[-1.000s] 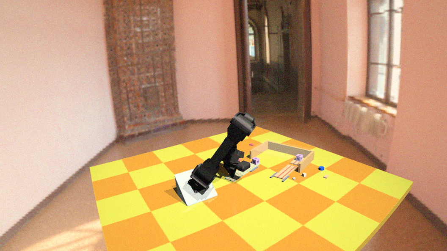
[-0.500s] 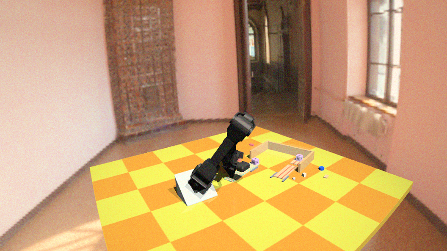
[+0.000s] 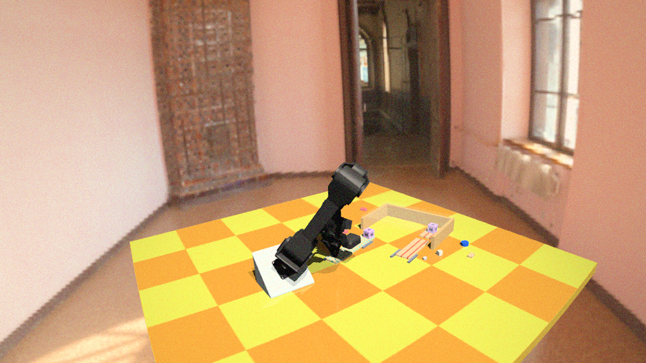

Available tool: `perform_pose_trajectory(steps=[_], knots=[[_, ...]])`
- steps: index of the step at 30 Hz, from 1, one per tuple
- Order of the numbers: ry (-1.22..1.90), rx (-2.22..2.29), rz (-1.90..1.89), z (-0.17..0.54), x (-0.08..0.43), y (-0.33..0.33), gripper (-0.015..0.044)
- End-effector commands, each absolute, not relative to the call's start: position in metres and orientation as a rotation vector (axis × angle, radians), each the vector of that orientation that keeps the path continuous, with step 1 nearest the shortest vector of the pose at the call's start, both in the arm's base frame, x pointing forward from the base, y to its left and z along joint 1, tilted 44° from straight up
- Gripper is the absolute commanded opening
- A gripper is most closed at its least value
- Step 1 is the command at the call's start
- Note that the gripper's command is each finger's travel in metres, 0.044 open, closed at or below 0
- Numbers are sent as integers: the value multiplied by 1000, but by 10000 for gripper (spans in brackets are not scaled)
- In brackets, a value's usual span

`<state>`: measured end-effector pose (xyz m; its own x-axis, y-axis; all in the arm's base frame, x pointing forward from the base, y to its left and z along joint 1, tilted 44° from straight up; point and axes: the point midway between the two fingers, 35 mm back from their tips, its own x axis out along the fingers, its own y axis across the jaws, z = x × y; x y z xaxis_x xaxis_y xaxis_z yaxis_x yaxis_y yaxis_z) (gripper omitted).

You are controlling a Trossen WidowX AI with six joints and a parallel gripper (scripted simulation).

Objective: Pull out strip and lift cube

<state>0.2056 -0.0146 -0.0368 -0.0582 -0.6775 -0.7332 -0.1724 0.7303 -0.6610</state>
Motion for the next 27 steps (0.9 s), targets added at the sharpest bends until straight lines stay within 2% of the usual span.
perform_pose_trajectory(steps=[1,8,13,17,27], knots=[[1638,-705,-479,-39,196,-19,0],[1638,-705,-479,-39,196,-19,0],[1637,-703,-477,-9,210,13,0],[1638,-704,-477,-7,210,14,0],[1591,-609,-575,-11,252,16,263]])
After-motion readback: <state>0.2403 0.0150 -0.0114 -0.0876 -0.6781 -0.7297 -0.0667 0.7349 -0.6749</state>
